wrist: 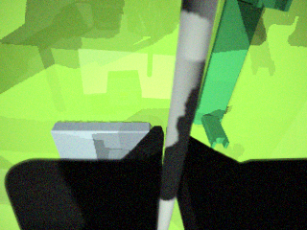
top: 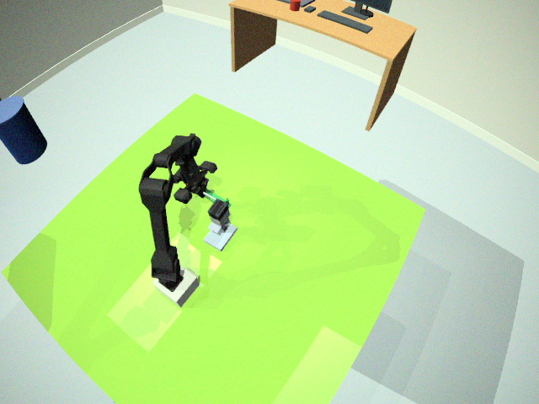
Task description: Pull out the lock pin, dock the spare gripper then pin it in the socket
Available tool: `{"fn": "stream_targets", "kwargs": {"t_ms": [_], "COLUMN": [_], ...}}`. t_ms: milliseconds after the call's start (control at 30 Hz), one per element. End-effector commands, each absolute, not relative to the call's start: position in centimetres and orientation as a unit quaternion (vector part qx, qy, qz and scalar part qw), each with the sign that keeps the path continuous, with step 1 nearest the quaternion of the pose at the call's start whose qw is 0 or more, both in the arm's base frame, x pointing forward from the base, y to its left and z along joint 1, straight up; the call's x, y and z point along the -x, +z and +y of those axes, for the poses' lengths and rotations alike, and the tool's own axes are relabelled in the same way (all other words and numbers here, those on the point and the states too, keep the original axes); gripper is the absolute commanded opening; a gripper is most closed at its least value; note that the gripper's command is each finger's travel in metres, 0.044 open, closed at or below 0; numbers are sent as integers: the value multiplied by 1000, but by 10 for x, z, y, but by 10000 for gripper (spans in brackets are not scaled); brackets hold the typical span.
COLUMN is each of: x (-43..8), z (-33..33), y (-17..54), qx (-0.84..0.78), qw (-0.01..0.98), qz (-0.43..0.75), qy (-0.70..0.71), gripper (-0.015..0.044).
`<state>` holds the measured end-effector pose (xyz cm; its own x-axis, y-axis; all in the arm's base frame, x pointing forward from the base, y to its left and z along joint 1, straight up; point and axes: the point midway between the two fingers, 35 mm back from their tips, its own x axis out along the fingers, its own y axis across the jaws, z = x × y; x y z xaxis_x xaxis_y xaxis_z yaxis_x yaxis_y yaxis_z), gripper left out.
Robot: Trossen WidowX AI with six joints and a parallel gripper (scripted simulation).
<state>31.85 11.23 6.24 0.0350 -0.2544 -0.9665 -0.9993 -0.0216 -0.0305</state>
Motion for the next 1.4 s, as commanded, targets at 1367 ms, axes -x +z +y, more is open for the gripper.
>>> {"fn": "stream_targets", "kwargs": {"t_ms": [1367], "x": [-278], "z": [101], "y": [13], "qx": [574], "qw": [434], "qz": [542], "qy": [434], "gripper": [0]}}
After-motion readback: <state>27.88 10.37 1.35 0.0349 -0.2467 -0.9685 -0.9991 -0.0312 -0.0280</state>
